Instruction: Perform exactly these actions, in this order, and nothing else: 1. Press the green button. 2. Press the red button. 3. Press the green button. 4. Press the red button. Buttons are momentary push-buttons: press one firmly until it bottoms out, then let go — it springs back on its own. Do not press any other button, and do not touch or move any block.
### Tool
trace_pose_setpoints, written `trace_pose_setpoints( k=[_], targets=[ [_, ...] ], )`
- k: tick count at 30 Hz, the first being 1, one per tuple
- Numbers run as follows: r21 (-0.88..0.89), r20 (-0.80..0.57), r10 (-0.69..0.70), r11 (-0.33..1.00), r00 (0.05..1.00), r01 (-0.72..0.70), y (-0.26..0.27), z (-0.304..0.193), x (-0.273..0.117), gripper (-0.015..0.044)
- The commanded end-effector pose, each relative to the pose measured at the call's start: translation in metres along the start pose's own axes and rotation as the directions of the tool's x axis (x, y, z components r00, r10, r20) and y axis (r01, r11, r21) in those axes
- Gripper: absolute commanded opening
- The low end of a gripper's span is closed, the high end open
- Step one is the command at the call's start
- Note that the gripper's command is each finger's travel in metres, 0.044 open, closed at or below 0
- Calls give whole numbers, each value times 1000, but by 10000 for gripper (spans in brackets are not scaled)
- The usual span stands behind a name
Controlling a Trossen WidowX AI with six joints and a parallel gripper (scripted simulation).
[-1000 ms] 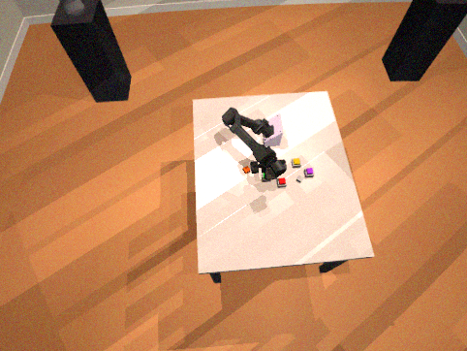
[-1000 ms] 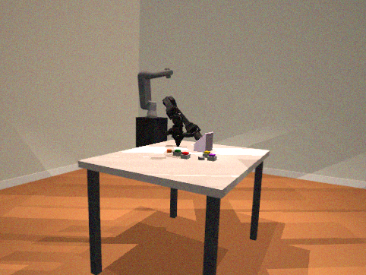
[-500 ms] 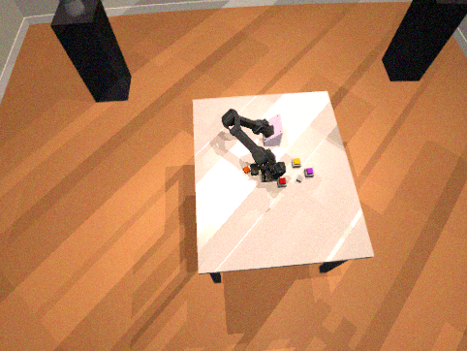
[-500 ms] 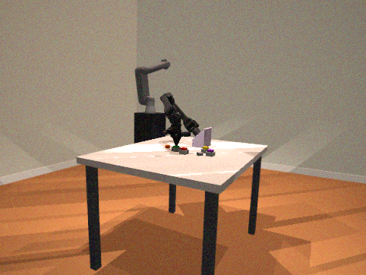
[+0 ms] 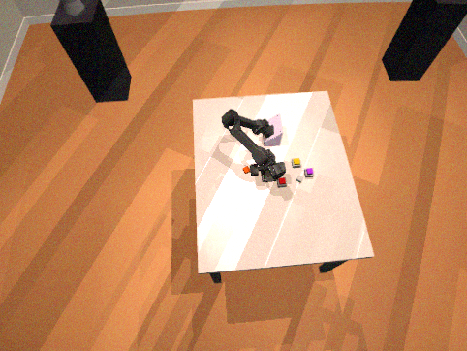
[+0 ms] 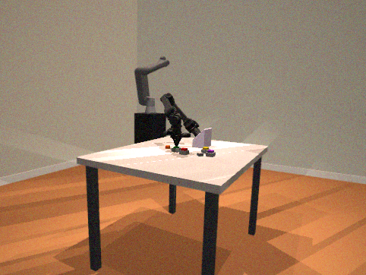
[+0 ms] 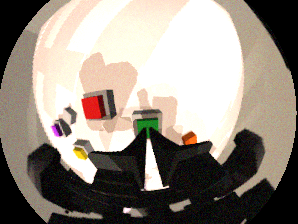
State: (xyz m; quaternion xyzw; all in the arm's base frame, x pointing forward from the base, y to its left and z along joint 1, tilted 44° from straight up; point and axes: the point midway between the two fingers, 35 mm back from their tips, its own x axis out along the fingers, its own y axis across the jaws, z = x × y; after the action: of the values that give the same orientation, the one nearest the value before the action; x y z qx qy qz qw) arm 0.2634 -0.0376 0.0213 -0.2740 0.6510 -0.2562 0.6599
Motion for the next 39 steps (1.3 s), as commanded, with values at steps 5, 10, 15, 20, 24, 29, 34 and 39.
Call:
trace_pose_setpoints(
  k=[5, 10, 15, 20, 24, 29, 34, 39],
  targets=[
    [-5, -1, -4, 1000, 1000, 4, -1, 0, 1, 20],
    [-5, -1, -3, 1000, 1000, 3, 0, 0, -32, 20],
    [-9, 1, -1, 1000, 1000, 1, 0, 1, -42, 20],
    [-5, -2, -1, 1000, 1000, 1, 0, 0, -94, 20],
    [-5, -2, -1, 1000, 1000, 1, 2, 1, -94, 20],
    [-4, 0, 2, 1000, 1000, -2, 51, 29, -96, 20],
    [-3, 1, 3, 1000, 1000, -3, 83, 41, -94, 20],
    [-3, 1, 3, 1000, 1000, -3, 83, 42, -84, 20]
  ],
)
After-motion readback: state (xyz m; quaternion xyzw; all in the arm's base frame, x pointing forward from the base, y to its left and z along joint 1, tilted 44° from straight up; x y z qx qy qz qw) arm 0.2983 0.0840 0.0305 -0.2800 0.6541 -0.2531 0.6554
